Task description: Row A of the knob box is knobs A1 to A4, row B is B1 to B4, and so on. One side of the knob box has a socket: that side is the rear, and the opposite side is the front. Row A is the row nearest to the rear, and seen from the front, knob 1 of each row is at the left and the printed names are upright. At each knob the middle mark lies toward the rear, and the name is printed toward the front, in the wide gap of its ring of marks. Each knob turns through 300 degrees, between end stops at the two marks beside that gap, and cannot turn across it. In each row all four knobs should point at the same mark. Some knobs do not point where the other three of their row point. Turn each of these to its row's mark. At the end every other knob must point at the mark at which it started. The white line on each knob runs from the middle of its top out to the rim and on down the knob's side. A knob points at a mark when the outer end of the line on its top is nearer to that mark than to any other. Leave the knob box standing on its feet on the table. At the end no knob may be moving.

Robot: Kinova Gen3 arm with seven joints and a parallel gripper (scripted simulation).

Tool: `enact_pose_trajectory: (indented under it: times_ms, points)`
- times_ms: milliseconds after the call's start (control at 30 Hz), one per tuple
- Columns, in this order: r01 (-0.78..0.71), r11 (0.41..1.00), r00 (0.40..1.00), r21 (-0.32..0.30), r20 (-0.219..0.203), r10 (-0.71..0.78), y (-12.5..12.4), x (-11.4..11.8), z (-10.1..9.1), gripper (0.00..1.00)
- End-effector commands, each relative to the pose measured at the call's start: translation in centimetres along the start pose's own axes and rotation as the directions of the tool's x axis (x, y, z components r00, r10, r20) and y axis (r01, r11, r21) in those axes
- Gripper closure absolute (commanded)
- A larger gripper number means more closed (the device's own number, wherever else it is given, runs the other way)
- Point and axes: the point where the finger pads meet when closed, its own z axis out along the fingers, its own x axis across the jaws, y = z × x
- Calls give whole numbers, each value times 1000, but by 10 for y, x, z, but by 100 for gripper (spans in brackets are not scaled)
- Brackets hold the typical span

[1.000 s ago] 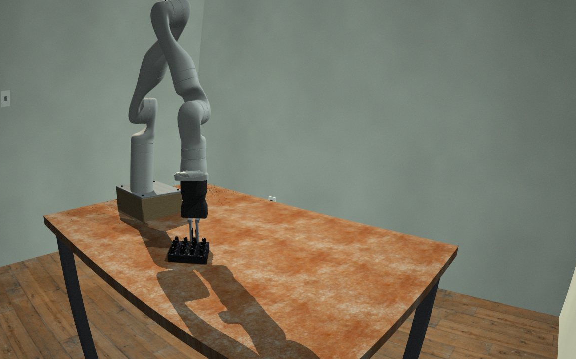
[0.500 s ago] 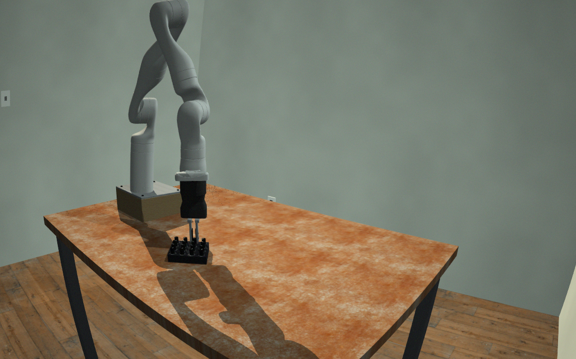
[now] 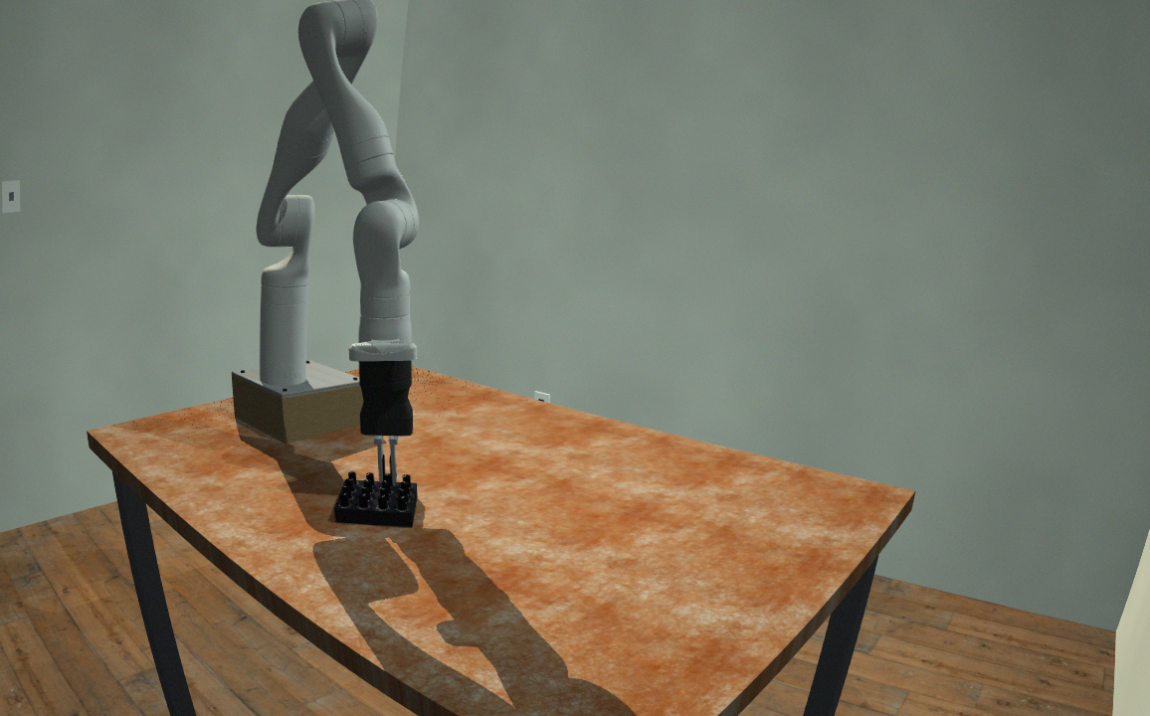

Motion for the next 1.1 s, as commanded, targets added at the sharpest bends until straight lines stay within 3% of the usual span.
enact_pose_trajectory:
  times_ms: [0,33,833,1067]
  points:
    - [-1,1000,1000,2,0,1,-1,1,-1,70]
    - [-1,1000,1000,2,0,1,-1,1,-1,54]
    - [-1,1000,1000,2,0,1,-1,1,-1,54]
    - [-1,1000,1000,2,-1,1,-1,1,-14,54]
